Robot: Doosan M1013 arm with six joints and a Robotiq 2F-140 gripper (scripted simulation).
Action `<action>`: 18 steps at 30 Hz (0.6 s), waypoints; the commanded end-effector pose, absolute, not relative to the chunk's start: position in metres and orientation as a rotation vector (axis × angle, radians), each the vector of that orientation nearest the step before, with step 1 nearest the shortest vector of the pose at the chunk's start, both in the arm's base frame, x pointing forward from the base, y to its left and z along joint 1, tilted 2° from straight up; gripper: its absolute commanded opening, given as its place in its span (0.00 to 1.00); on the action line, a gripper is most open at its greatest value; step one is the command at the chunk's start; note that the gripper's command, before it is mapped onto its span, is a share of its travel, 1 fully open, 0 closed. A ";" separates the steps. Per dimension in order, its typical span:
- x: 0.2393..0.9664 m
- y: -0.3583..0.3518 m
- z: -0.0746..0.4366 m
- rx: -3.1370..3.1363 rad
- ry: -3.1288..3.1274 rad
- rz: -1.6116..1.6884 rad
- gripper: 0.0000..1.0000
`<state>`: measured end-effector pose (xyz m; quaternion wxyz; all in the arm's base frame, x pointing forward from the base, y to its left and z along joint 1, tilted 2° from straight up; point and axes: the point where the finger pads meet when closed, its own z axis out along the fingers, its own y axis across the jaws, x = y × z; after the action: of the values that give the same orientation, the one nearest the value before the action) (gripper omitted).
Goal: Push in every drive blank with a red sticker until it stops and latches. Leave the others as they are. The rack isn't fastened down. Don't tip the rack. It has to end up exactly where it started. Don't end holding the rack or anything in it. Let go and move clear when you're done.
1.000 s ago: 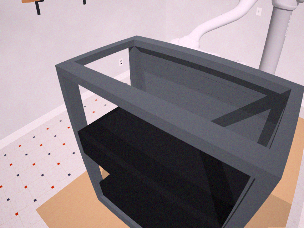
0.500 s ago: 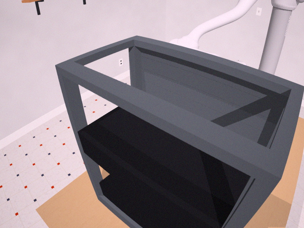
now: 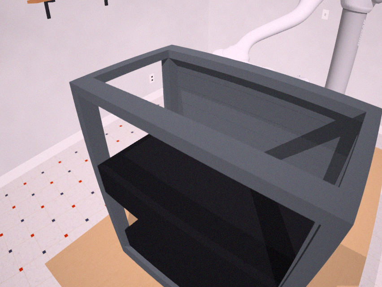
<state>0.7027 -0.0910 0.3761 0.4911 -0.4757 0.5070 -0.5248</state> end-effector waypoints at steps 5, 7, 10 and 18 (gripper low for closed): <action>0.704 -0.091 0.376 -1.155 1.231 -1.274 0.00; 0.704 -0.091 0.376 -1.155 1.231 -1.274 0.00; 0.704 -0.091 0.376 -1.155 1.231 -1.274 0.00; 0.707 -0.091 0.376 -1.155 1.231 -1.274 0.00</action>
<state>0.7061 -0.0912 0.3762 0.4911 -0.4757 0.5070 -0.5248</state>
